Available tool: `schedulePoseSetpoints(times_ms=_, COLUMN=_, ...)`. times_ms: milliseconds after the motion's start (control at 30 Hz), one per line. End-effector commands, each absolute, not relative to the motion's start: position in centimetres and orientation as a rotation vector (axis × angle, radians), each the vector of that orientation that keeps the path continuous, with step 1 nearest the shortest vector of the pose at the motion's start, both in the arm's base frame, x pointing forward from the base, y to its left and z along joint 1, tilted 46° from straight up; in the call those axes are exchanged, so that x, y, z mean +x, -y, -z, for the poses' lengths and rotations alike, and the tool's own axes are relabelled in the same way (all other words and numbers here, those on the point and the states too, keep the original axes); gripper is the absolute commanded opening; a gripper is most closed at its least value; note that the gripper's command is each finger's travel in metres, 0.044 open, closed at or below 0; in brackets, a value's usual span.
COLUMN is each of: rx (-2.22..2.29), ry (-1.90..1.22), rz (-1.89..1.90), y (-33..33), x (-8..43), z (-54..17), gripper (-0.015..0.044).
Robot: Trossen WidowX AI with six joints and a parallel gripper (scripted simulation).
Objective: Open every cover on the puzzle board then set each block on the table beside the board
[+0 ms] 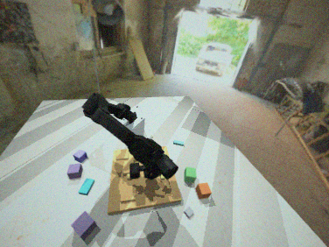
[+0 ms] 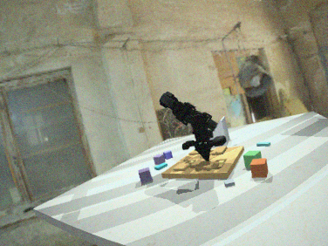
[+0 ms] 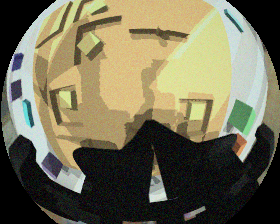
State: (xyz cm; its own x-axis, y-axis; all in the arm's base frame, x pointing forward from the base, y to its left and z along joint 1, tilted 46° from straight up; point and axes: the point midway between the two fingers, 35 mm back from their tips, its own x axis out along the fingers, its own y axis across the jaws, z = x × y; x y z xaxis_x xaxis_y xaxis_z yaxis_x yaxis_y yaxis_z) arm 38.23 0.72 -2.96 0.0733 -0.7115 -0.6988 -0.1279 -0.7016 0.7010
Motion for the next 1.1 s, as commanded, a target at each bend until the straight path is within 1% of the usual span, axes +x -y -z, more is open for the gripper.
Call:
schedulePoseSetpoints(times_ms=0, rx=1.89, ry=0.836, rz=1.667, y=-0.1, x=38.6, z=2.5, gripper=0.0)
schedulePoseSetpoints(times_ms=700, rx=1.891, ry=0.837, rz=1.665, y=0.9, x=40.4, z=1.2, gripper=0.0)
schedulePoseSetpoints(times_ms=1067, rx=1.892, ry=0.836, rz=1.666, y=0.0, x=40.4, z=0.4, gripper=0.0)
